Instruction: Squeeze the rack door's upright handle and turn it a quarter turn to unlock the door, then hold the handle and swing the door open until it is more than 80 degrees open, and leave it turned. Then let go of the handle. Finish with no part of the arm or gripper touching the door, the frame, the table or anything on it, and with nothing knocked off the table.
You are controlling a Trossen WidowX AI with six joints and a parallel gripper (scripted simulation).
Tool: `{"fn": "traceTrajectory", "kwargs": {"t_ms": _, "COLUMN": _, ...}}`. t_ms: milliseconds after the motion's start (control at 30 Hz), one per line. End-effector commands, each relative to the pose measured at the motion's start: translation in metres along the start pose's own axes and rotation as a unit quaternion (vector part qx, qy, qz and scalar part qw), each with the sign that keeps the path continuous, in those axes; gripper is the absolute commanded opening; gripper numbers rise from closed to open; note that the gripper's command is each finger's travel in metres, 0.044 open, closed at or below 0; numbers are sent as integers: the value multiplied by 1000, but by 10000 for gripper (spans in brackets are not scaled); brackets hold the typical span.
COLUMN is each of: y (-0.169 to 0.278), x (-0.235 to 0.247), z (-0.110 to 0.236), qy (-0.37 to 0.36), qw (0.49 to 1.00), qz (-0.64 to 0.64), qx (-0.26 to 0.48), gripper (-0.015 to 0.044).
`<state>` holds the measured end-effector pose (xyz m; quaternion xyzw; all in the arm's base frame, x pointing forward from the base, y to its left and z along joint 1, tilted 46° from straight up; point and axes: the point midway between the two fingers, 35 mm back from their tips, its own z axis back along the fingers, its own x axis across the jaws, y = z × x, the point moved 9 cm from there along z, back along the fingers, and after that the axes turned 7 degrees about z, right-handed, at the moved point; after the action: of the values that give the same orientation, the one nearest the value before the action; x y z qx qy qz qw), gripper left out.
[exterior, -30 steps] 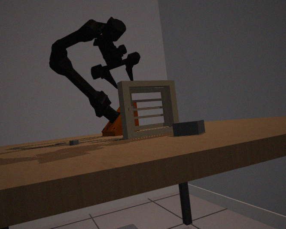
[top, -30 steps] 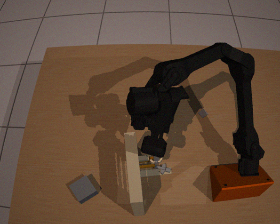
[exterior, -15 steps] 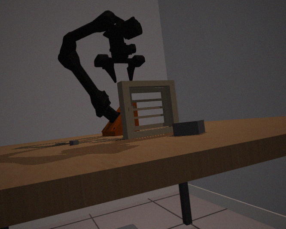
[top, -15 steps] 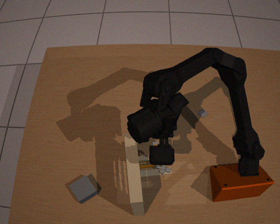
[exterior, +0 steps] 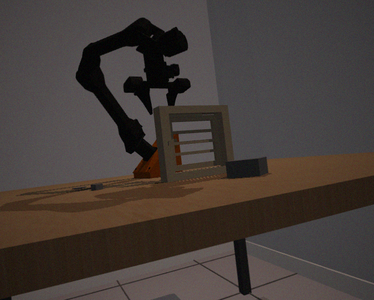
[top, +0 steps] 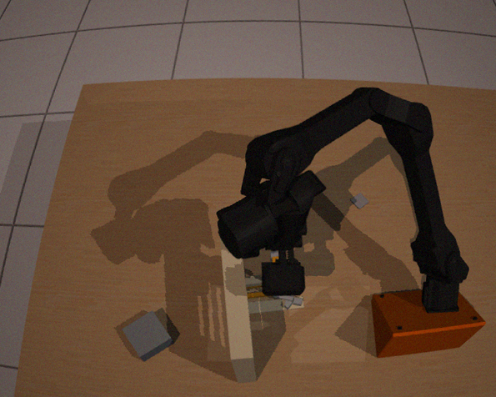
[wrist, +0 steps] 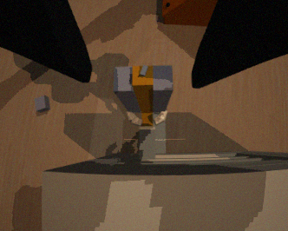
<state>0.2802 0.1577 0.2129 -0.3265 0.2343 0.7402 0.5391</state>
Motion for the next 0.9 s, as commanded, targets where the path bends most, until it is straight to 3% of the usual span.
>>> {"fn": "traceTrajectory", "kwargs": {"t_ms": 0, "y": -1, "x": 1, "z": -8, "qy": -2, "qw": 1000, "qz": 7, "qx": 9, "gripper": 291}}
{"fn": "traceTrajectory", "kwargs": {"t_ms": 867, "y": -5, "x": -2, "z": -49, "qy": -16, "qw": 998, "qz": 34, "qx": 50, "gripper": 291}}
